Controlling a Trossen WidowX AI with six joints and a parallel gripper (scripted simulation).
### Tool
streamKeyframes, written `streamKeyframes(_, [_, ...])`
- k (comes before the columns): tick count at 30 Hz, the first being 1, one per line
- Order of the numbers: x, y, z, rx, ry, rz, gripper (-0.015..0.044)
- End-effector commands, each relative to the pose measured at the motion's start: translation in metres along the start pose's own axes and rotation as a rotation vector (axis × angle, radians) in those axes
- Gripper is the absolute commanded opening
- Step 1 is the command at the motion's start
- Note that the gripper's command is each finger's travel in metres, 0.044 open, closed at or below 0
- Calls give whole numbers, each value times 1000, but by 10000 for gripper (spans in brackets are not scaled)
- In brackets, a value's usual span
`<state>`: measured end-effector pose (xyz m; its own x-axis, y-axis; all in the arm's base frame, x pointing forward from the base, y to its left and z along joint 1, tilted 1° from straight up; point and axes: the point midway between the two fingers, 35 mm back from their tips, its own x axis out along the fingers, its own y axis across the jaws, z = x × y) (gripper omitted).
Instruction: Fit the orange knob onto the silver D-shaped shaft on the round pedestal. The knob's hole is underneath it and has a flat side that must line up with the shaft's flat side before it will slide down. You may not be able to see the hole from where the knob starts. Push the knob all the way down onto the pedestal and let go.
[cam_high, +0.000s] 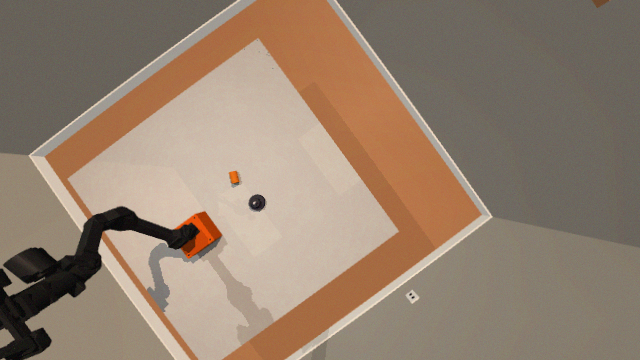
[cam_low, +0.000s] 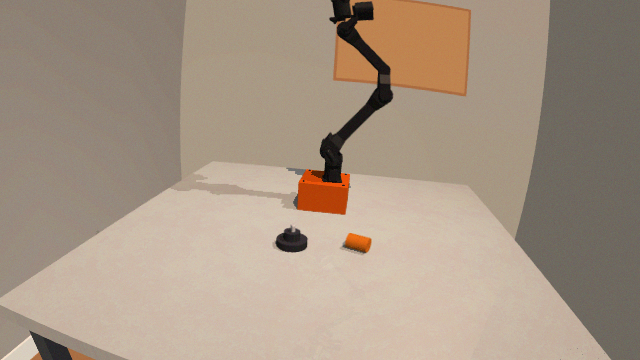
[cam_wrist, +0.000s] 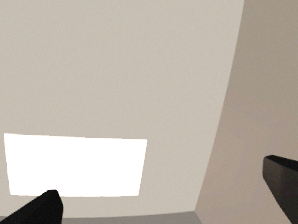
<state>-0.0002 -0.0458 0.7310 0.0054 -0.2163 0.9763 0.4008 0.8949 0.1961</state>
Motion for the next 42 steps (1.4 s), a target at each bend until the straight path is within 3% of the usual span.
streamKeyframes(1, [-2,-62,-44,41,134,-147,440])
streamKeyframes(8, [-28,-135,-139,40,400,-334,440])
streamKeyframes(14, [-85,-165,-251,-5,747,-426,440])
streamKeyframes(19, [-154,-151,-337,-59,1085,-374,440])
streamKeyframes(25, [-256,-110,-416,-136,1491,-180,440])
streamKeyframes(31, [-362,-50,-458,-138,1828,35,440])
streamKeyframes(37, [-475,9,-463,-234,2136,473,440])
streamKeyframes(42, [-569,57,-435,-307,2305,990,440])
